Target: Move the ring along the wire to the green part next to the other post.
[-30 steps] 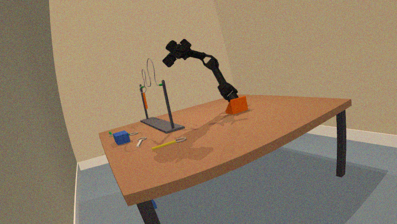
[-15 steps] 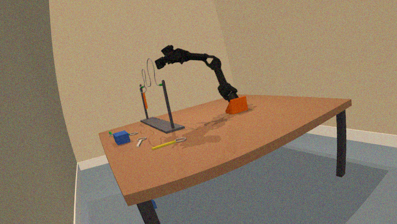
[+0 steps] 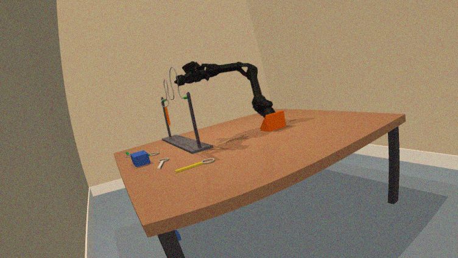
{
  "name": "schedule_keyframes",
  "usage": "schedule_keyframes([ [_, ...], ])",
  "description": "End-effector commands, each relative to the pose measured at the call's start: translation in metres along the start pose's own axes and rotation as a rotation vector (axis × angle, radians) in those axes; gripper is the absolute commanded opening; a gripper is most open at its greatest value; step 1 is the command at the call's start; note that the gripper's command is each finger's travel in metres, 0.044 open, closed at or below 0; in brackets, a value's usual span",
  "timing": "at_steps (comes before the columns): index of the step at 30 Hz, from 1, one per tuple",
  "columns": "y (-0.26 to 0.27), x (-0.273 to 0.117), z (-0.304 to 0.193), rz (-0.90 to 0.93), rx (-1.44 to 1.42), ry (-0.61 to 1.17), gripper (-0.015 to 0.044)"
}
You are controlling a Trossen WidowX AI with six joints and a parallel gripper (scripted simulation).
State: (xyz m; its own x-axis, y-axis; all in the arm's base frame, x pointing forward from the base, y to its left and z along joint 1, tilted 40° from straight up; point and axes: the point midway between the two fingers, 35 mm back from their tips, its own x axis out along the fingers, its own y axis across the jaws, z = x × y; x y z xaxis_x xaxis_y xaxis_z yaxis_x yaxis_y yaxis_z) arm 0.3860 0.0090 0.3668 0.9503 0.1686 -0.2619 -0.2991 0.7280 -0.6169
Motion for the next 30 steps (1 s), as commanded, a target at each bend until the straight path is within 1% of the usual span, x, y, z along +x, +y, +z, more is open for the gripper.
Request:
schedule_keyframes([
  [1,-0.034,-0.018,-0.013,-0.1,-0.067,0.022,0.016],
  [7,-0.081,-0.039,-0.042,-0.228,-0.128,0.078,0.016],
  [16,-0.141,-0.059,-0.082,-0.343,-0.151,0.104,0.016],
  [23,-0.181,-0.073,-0.115,-0.388,-0.145,0.095,0.016],
  [30,-0.207,-0.083,-0.147,-0.39,-0.116,0.065,0.016],
])
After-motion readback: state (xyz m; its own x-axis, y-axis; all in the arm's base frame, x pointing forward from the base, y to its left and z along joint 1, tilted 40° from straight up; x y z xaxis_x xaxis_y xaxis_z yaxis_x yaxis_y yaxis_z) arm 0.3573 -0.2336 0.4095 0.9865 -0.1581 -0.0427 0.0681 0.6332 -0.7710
